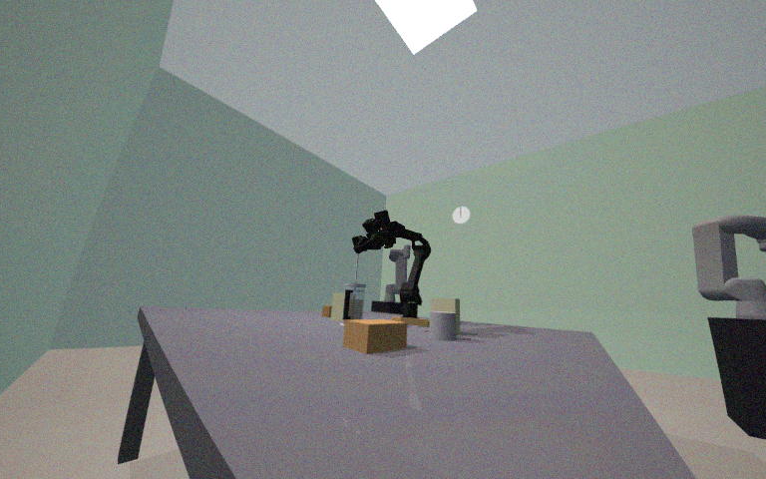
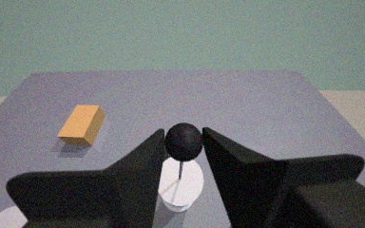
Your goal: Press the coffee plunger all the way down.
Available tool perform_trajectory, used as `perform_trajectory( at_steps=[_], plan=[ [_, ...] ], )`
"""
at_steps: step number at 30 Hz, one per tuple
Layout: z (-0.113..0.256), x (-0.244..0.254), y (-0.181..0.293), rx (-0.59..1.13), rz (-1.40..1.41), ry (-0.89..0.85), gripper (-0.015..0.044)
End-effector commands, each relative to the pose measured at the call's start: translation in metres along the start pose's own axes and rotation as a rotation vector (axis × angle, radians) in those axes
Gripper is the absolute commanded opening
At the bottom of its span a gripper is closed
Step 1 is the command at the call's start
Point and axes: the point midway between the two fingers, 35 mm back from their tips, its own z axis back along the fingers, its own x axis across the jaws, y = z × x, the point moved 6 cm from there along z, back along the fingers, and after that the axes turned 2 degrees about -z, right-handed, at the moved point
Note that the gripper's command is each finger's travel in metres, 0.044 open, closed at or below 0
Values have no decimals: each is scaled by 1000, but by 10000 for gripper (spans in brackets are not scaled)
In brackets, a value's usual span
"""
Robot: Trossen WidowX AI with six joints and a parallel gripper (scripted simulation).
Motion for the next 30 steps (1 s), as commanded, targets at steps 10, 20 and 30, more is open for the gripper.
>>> perform_trajectory(
  at_steps=[10, 20, 30],
  plan=[
    [-5, 0, 6, 2, -2, -1, 121],
    [-16, 0, 19, 2, -2, -1, 121],
    [-26, -1, 32, 2, -2, -1, 121]
  ],
)
